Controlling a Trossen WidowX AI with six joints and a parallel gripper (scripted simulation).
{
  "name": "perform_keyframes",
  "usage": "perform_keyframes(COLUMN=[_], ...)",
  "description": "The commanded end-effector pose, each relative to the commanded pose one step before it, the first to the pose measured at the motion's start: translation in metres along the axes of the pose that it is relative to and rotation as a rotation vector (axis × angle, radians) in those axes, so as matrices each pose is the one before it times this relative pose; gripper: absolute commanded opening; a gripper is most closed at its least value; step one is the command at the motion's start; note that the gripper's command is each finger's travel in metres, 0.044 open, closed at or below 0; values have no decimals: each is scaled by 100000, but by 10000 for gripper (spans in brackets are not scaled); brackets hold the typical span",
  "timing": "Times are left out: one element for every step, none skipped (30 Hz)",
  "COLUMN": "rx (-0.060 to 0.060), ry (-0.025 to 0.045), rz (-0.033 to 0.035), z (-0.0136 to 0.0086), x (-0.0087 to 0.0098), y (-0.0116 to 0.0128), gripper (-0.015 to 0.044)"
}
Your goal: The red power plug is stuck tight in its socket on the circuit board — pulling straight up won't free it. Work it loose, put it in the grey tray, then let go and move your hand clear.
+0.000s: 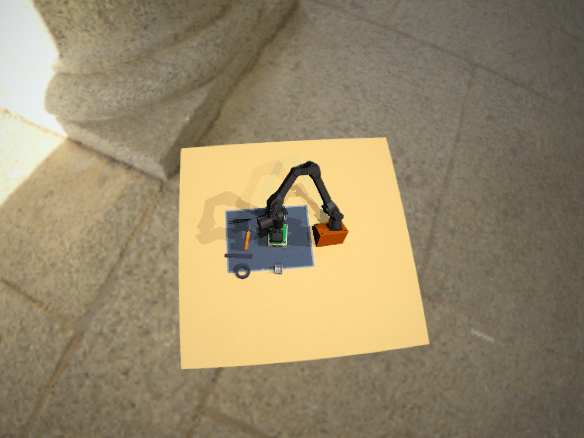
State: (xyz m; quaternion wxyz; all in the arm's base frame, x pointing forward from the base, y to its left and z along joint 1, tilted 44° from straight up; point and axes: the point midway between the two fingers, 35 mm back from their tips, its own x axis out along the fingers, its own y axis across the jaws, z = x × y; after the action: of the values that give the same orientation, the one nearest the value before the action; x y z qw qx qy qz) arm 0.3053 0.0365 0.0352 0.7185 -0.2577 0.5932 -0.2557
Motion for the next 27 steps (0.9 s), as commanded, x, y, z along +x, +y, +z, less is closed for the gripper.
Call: perform_keyframes(rx=[-461,0,0,-1,-1,-1,-1,-1,-1,-1,-1,-1,-1,-1,-1,-1,-1,-1,-1,-1,-1,-1,-1,-1,-1,-1,-1], ry=[-112,1,1,1,1,1,1,1,1,1,1,1,1,1,1,1,1,1,1,1,1,1,1,1,1,1,1], rz=[-422,3,3,3,3,3,3,3,3,3,3,3,3,3,3,3,3,3,3,3,3,3,3,3,3,3,3], z=[10,0,0,0,0,0,0,0,0,0,0,0,0,0,0,0,0,0,0,0,0,0,0,0,0,0,0], x=[-27,-79,-79,-79,-79,-78,-78,-78,-78,-78,-78,-78,-78,-78,-78,-78,-78,-78,-78,-78,-78,-78,-78,-78,-78,-78,-78], y=[-19,1,1,1,1,1,1,1,1,1,1,1,1,1,1,1,1,1,1,1,1,1,1,1,1,1,1], gripper=[0,0,0,0,0,0,0,0,0,0,0,0,0,0,0,0,0,0,0,0,0,0,0,0,0,0,0])
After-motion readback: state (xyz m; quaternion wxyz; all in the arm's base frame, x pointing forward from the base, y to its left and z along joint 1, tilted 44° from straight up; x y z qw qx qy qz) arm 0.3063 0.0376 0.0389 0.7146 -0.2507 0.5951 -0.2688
